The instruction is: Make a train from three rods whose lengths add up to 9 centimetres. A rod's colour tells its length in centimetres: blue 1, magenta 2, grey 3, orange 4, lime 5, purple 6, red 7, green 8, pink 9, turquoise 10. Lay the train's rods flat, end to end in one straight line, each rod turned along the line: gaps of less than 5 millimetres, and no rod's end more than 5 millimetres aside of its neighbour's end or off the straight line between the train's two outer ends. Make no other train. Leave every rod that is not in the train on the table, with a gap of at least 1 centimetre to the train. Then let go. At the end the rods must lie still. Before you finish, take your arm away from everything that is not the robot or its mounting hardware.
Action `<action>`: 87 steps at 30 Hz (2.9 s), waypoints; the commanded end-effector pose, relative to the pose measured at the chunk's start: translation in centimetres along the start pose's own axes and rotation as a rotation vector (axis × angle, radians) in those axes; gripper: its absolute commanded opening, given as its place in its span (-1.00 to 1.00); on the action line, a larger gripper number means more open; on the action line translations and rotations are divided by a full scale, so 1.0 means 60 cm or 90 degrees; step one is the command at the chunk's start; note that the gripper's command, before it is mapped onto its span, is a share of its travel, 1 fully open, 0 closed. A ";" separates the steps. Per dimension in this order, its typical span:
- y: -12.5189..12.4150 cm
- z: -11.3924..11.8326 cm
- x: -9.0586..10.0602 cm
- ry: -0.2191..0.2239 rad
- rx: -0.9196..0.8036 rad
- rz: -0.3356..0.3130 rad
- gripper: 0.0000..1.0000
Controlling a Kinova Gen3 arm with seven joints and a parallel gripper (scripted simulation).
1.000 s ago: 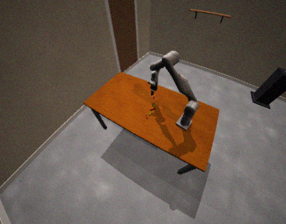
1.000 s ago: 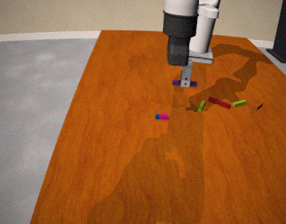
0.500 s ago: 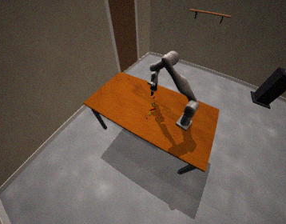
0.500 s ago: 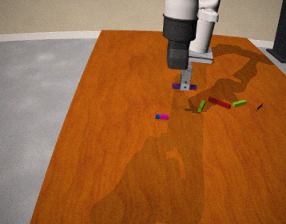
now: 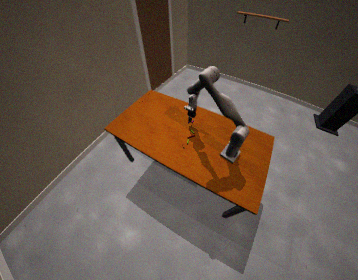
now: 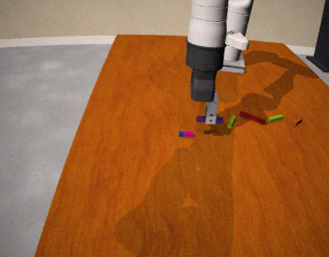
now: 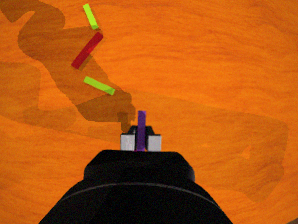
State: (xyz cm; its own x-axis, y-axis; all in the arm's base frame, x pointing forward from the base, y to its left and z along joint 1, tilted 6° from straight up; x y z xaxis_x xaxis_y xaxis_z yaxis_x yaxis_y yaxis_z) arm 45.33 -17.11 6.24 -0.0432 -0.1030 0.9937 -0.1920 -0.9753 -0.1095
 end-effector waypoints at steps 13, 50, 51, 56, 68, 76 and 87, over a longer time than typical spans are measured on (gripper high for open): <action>0.003 -0.006 -0.052 -0.010 -0.003 0.001 -0.52; 0.003 -0.006 -0.052 -0.010 -0.003 0.001 -0.52; 0.003 -0.006 -0.052 -0.010 -0.003 0.001 -0.52; 0.003 -0.006 -0.056 -0.010 -0.003 0.001 -0.52; 0.003 -0.007 -0.069 -0.010 -0.003 0.001 -0.52; 0.003 -0.007 -0.071 -0.010 -0.003 0.001 -0.52; 0.003 -0.007 -0.071 -0.010 -0.003 0.001 -0.52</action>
State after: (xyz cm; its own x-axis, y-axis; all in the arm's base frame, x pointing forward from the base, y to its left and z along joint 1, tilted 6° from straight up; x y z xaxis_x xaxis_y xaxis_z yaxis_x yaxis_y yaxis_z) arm 45.04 -16.71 1.89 -0.0261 -0.1082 0.9938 -0.1958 -0.9743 -0.1113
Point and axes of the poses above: the point where the finger pads meet when closed, its own x axis back along the fingers, its own z axis across the jaws, y = z × x, the point moved 4 cm from there along x, back along the fingers, and after that the axes turned 4 degrees about -x, right-handed, at the moved point
